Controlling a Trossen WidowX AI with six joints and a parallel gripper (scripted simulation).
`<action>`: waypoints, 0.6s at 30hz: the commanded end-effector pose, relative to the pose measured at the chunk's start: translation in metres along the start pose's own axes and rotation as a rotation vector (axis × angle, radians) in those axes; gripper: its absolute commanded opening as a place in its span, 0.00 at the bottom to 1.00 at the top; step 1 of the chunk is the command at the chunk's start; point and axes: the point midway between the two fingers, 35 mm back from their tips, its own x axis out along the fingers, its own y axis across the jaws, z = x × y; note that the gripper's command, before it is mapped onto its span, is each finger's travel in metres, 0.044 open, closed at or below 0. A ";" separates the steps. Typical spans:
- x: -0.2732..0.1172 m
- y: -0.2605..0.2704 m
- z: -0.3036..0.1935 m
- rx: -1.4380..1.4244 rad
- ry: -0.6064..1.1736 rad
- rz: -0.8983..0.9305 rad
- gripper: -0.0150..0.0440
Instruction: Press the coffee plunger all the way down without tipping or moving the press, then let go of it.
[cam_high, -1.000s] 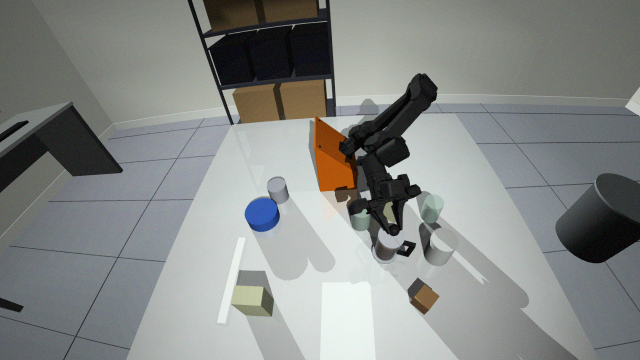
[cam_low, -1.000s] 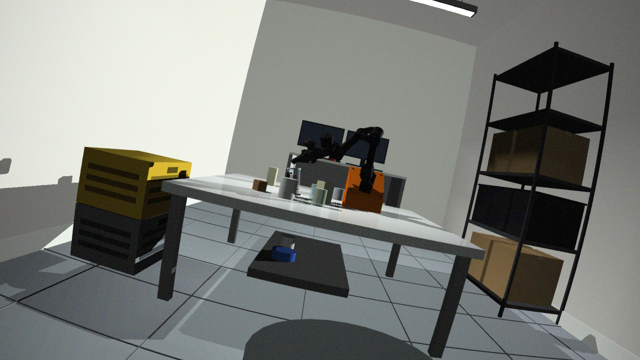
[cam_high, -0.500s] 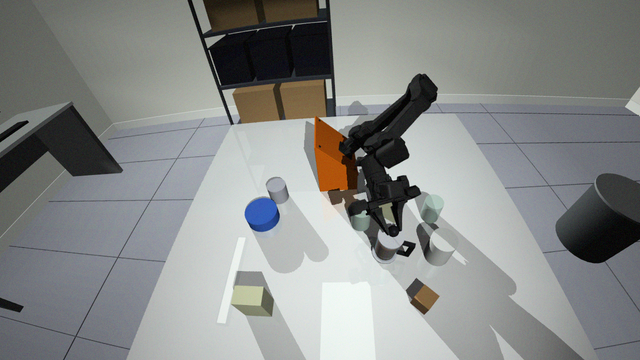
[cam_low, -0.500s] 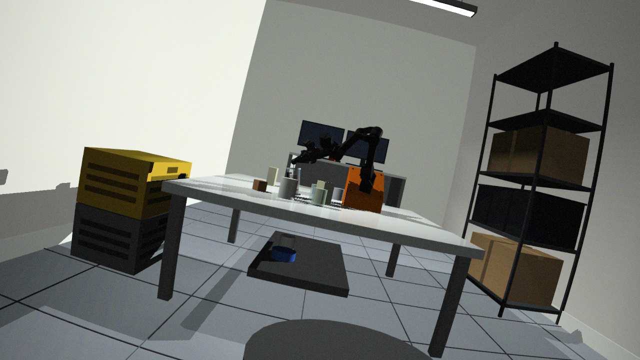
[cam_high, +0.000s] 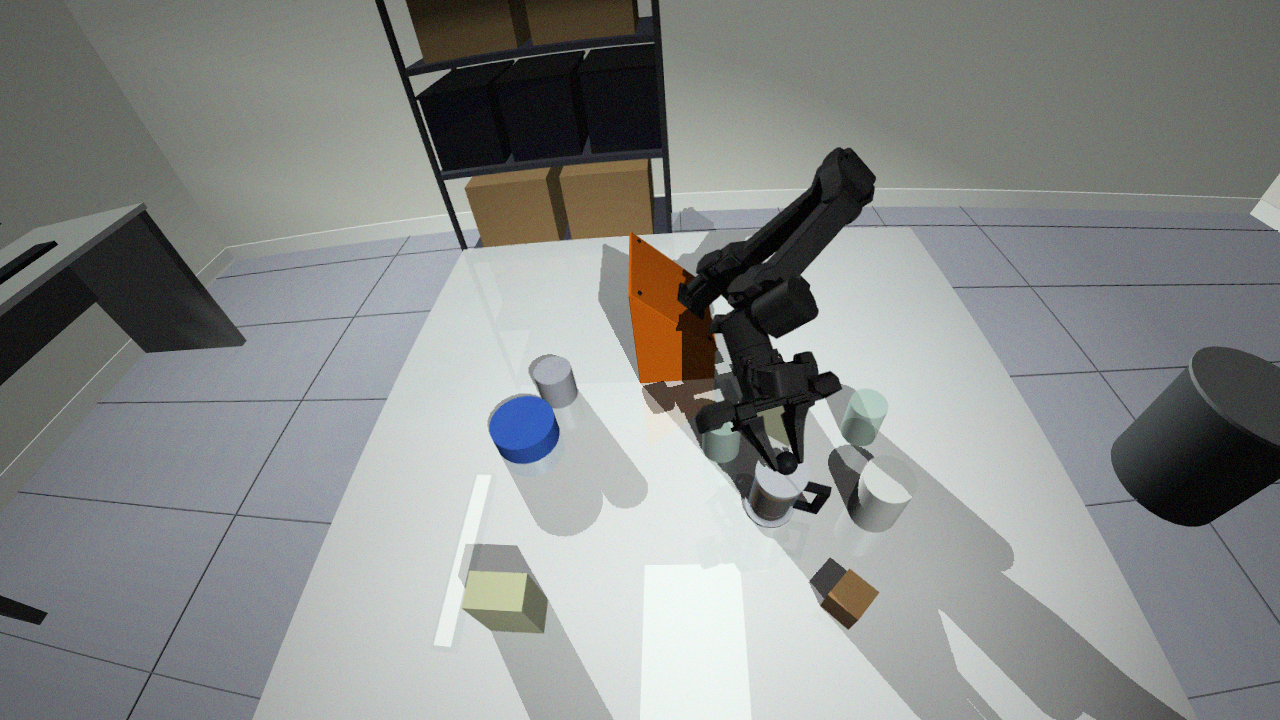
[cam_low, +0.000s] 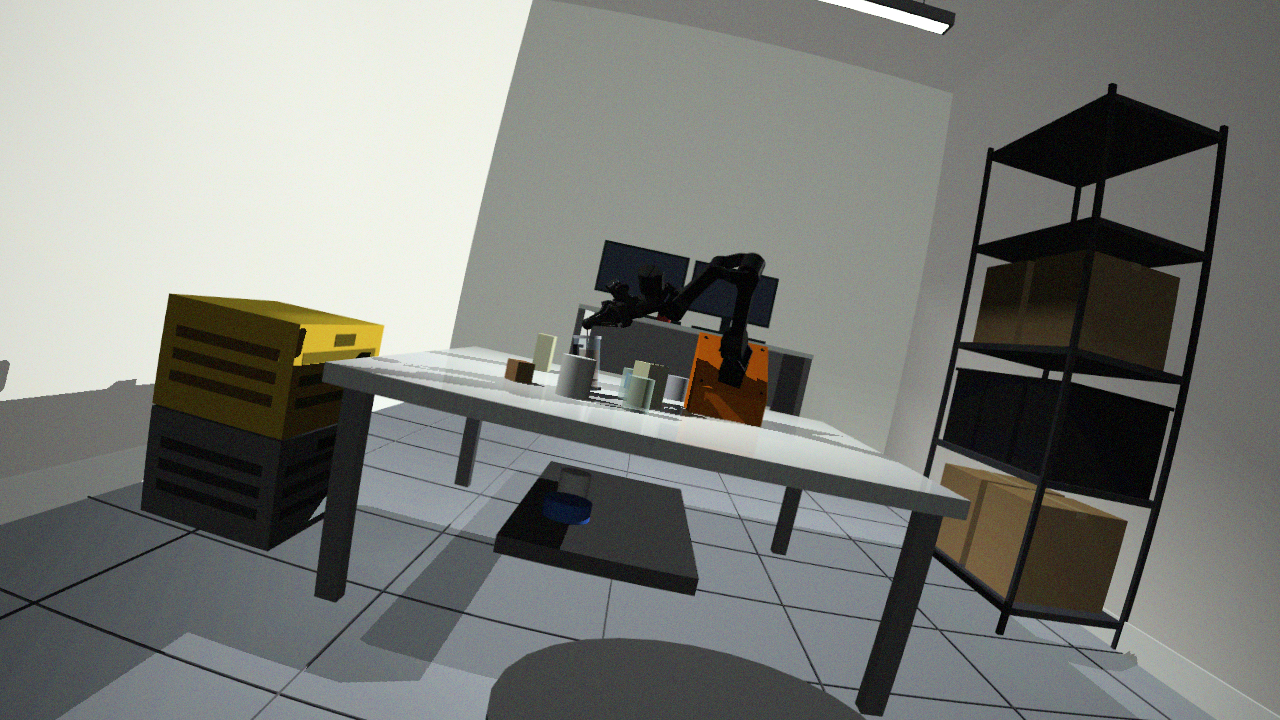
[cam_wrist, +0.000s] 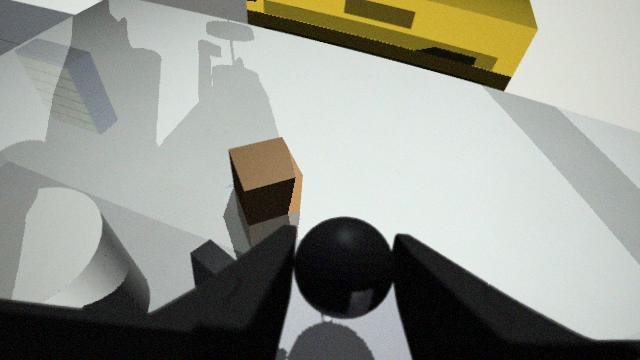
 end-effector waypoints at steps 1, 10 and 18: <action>0.000 0.000 0.000 0.000 0.000 0.000 0.45; 0.000 0.000 0.000 0.000 0.000 0.000 0.54; 0.000 0.000 0.000 0.000 0.000 0.000 0.90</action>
